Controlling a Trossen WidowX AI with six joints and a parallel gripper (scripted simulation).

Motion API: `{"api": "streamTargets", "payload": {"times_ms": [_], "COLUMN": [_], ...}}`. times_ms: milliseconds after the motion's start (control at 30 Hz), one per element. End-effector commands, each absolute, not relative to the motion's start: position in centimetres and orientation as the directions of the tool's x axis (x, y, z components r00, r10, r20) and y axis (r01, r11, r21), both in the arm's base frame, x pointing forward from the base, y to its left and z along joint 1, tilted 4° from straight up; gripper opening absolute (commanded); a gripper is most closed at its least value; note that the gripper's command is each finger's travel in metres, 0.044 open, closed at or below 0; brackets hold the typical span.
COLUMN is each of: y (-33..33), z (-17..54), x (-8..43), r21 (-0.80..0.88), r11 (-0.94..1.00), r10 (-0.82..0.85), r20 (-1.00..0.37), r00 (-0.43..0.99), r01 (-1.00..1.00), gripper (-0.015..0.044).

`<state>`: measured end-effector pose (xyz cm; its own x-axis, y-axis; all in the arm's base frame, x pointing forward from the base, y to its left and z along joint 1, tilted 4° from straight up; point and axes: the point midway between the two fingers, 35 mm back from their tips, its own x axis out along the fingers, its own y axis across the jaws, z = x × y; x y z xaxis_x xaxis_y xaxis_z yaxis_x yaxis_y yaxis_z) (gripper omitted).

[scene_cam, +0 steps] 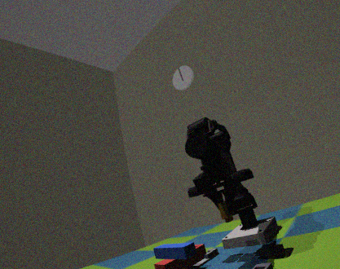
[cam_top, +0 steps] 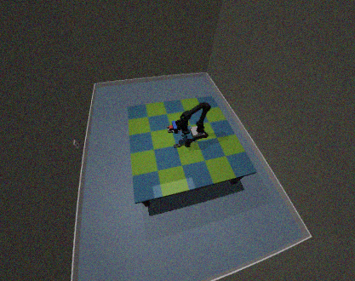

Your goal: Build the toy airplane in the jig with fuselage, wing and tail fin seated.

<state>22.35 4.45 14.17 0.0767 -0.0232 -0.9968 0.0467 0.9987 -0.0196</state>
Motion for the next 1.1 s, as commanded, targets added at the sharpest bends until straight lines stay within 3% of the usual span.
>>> {"api": "streamTargets", "payload": {"times_ms": [0,1067], "y": [3.1,-7.3], "z": [13.8,12.1], "x": [22.6,21.8], "r21": [-0.018,-0.026], "r11": [0.999,0.998], "r10": [-0.021,-0.030], "r20": [-0.997,-0.997], "r00": [0.074,0.077], "r01": [0.046,0.063], "gripper": [0.0000,0.0000]}}
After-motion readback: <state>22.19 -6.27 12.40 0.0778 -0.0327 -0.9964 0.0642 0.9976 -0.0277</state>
